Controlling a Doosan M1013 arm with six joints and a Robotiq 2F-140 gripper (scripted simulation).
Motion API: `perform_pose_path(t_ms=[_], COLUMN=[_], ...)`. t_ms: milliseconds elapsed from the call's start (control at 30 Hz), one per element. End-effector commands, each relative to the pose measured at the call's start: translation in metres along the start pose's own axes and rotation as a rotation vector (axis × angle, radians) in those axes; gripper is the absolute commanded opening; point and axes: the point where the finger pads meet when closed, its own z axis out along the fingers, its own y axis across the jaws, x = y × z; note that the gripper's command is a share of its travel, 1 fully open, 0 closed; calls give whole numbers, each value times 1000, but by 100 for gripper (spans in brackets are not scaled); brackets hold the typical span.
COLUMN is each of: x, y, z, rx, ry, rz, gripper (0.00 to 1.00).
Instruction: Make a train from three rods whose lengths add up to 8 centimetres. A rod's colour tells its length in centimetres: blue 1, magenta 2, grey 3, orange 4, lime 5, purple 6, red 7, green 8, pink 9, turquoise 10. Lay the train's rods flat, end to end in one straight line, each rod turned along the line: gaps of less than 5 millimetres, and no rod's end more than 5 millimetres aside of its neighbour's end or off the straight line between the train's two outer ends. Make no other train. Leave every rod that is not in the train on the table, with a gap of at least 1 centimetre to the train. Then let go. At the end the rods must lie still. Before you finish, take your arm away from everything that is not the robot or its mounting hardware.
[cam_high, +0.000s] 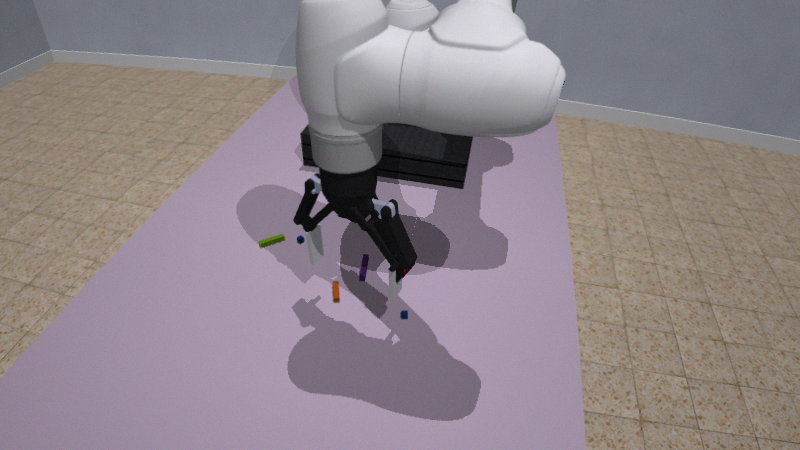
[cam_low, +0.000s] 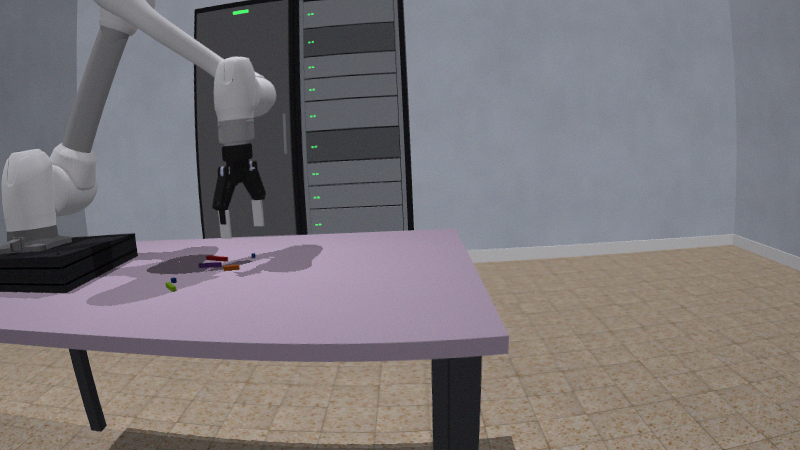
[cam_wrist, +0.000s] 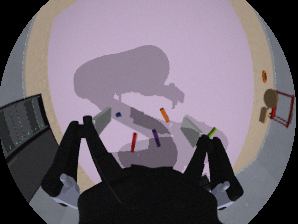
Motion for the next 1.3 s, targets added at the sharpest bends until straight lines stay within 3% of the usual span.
perform_pose_path(t_ms=[0, 733, 1033, 1067, 1267], x=[-4, -27, -29, -29, -29], y=[-12, -72, -77, -77, -77], z=[-2, -9, -10, -10, -10], rx=[-16, -14, -14, -14, -14], ry=[4, 9, 10, 10, 10], rz=[167, 932, 994, 994, 994], gripper=[100, 100, 100, 15, 15])
